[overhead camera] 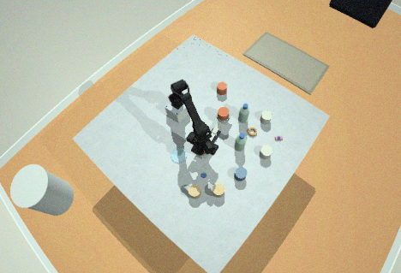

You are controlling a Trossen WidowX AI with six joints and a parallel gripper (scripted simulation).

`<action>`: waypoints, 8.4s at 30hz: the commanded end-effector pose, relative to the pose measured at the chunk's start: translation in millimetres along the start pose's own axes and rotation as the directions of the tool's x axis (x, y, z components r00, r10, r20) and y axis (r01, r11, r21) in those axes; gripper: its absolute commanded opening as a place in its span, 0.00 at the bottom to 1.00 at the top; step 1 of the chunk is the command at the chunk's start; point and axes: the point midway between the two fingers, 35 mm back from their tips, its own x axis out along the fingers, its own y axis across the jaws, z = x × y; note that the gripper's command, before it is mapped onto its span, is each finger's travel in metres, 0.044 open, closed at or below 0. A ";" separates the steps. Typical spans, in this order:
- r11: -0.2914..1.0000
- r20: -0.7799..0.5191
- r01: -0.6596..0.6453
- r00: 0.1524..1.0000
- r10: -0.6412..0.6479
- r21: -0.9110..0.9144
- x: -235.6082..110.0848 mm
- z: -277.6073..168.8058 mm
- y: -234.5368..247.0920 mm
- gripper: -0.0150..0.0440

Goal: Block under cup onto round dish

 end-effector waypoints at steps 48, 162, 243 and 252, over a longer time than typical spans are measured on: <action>1.000 0.008 -0.011 1.000 0.011 0.002 -68.9 2.0 3.1 0.25; 1.000 0.011 -0.004 1.000 0.004 0.000 -63.6 79.4 -92.3 0.25; 1.000 0.020 0.011 1.000 -0.011 0.004 -3.9 117.1 -230.5 1.00; 0.999 0.023 0.011 1.000 -0.010 -0.037 -17.0 114.6 -211.3 0.87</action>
